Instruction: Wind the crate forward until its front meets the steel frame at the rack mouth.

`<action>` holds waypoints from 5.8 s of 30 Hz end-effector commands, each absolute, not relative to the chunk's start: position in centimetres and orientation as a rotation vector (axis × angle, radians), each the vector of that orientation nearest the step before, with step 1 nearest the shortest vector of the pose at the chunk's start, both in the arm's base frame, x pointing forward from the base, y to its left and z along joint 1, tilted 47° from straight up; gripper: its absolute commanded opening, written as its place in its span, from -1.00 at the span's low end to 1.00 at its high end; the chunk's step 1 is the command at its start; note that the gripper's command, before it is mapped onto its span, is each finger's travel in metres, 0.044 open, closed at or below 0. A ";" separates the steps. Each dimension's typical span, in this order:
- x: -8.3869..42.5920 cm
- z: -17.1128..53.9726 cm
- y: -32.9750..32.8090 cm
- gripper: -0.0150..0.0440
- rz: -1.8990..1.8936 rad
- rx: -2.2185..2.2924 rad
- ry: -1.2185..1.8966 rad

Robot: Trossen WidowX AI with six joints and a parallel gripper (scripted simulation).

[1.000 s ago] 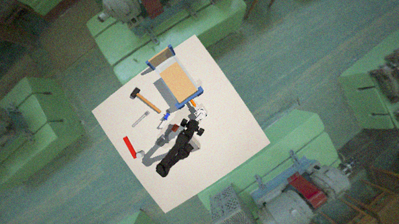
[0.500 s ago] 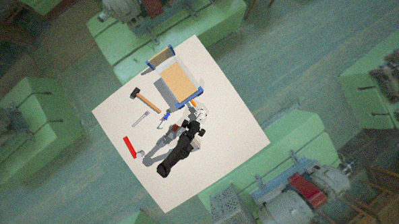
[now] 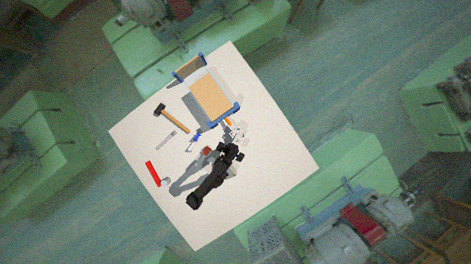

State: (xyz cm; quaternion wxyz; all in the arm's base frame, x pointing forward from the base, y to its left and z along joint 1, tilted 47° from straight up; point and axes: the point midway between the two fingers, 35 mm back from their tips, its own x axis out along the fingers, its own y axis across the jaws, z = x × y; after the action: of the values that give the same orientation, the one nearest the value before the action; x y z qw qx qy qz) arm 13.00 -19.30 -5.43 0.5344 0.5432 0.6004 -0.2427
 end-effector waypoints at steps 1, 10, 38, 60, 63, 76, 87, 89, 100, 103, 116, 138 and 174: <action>11.1 -6.3 -20.0 -0.49 -0.634 1.277 1.471; 10.4 -6.8 -20.5 -0.49 -0.635 1.276 1.471; 8.6 -8.5 -22.4 -0.49 -0.637 1.275 1.471; 7.8 -10.1 -24.0 -0.49 -0.639 1.273 1.471; 7.7 -10.3 -24.2 -0.49 -0.639 1.273 1.470; 7.5 -11.3 -25.2 -0.49 -0.639 1.272 1.470; 7.6 -12.1 -26.1 -0.49 -0.640 1.272 1.470; 7.6 -12.2 -26.2 -0.49 -0.640 1.272 1.470; 8.2 -14.1 -28.1 -0.49 -0.641 1.270 1.468; 7.9 -13.3 -27.6 -0.40 -0.642 1.279 1.472; 7.9 -13.3 -27.6 0.75 -0.642 1.279 1.472; 8.1 -7.2 -32.4 1.00 -0.639 1.282 1.469; 20.0 -3.9 -32.3 1.00 -0.512 1.417 1.681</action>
State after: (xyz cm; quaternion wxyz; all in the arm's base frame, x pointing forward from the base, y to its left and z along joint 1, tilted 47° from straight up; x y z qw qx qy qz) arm 19.88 -32.39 -3.88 0.4304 0.5644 0.6737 -0.2057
